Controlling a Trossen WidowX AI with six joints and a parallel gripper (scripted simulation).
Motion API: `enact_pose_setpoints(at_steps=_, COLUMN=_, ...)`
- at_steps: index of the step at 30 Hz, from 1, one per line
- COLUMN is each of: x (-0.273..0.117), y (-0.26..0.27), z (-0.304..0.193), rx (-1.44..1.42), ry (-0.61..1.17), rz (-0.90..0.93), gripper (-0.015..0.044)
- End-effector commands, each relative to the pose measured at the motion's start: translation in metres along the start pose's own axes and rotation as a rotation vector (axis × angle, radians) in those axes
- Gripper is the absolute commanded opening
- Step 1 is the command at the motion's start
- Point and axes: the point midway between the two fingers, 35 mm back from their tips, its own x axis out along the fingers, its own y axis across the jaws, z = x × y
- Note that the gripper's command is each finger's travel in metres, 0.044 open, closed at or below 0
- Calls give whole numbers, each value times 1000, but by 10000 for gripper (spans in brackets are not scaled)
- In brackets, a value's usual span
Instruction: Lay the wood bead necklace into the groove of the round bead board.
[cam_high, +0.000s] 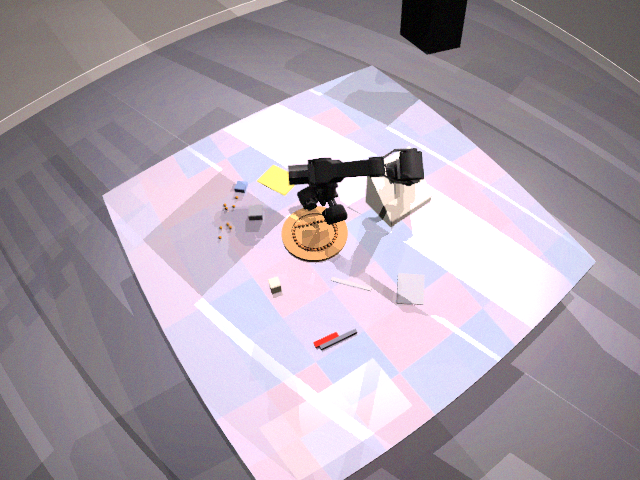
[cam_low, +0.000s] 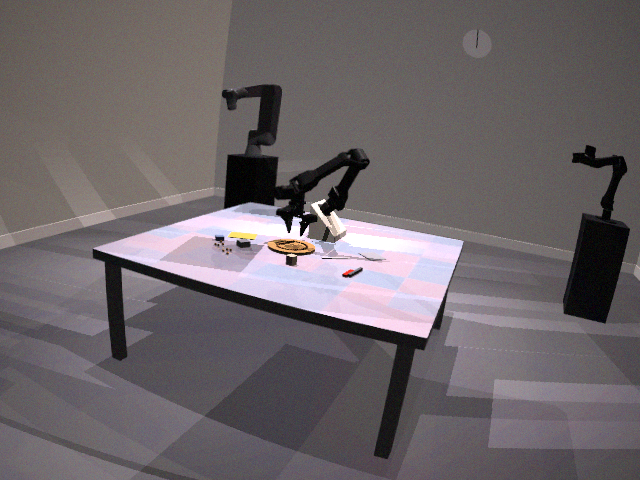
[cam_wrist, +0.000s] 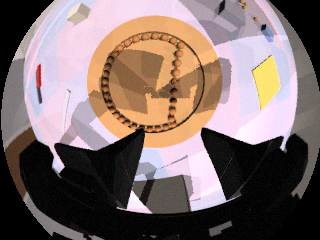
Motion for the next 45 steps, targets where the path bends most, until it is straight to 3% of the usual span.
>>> enact_pose_setpoints(at_steps=1, x=-9, y=1, z=5, rx=-109, ry=-9, rz=-7, gripper=125)
enact_pose_setpoints(at_steps=44, x=31, y=1, z=5, rx=-109, ry=-9, rz=-5, gripper=120)
enact_pose_setpoints(at_steps=45, x=29, y=1, z=7, rx=-116, ry=-15, rz=-10, gripper=94)
